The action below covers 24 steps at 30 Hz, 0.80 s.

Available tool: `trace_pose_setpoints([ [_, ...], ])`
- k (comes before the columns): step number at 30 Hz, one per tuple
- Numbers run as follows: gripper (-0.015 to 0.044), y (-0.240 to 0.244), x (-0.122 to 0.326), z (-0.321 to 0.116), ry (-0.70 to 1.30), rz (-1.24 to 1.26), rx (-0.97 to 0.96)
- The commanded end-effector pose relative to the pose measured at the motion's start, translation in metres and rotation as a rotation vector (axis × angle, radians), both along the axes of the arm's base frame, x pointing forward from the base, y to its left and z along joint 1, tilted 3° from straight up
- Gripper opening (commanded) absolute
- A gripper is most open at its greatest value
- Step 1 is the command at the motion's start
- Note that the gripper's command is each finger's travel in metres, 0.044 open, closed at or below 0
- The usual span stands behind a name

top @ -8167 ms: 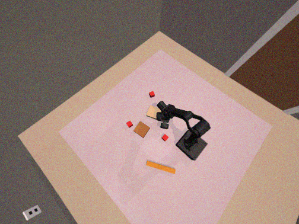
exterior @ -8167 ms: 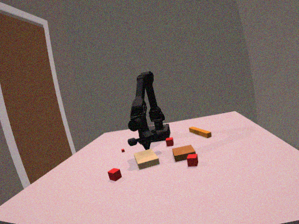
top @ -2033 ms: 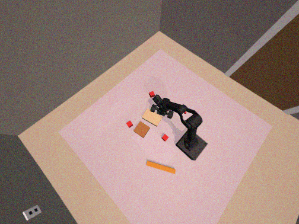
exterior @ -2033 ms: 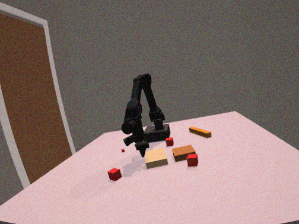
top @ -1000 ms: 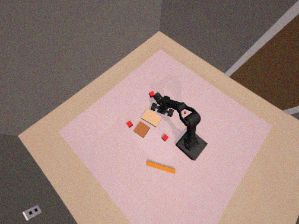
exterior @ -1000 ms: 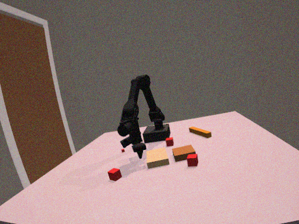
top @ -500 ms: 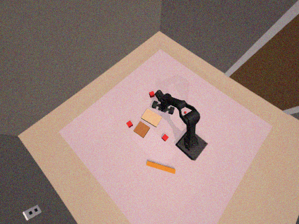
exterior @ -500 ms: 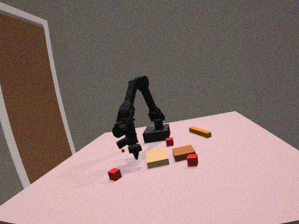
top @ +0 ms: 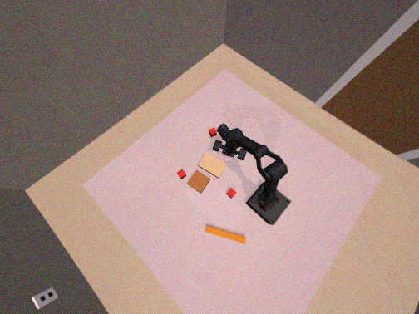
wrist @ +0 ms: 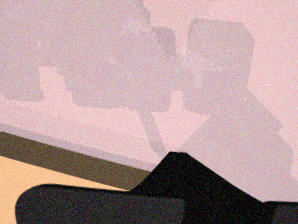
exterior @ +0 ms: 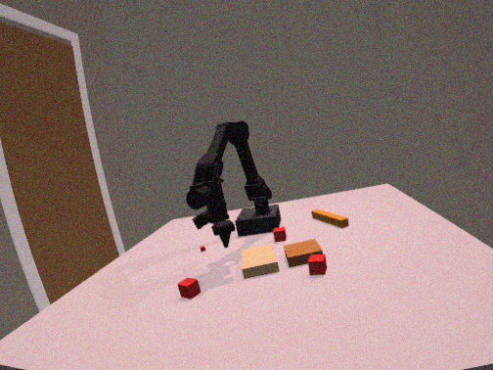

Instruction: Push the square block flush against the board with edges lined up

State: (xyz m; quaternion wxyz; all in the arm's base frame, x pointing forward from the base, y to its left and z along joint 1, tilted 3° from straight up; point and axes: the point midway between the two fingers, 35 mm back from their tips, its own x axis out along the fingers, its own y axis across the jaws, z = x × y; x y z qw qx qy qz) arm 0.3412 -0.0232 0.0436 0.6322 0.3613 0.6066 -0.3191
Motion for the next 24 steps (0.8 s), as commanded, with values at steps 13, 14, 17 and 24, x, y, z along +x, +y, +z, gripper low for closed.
trace_pose_setpoints([
  [13,0.0,0.016,-0.007,-0.053,0.003,-0.19,0.014],
  [14,0.0,0.016,-0.007,-0.053,0.003,-0.19,0.014],
  [17,0.0,0.016,-0.007,-0.053,0.003,-0.19,0.014],
  [24,0.0,0.023,-0.009,-0.053,0.003,-0.19,0.015],
])
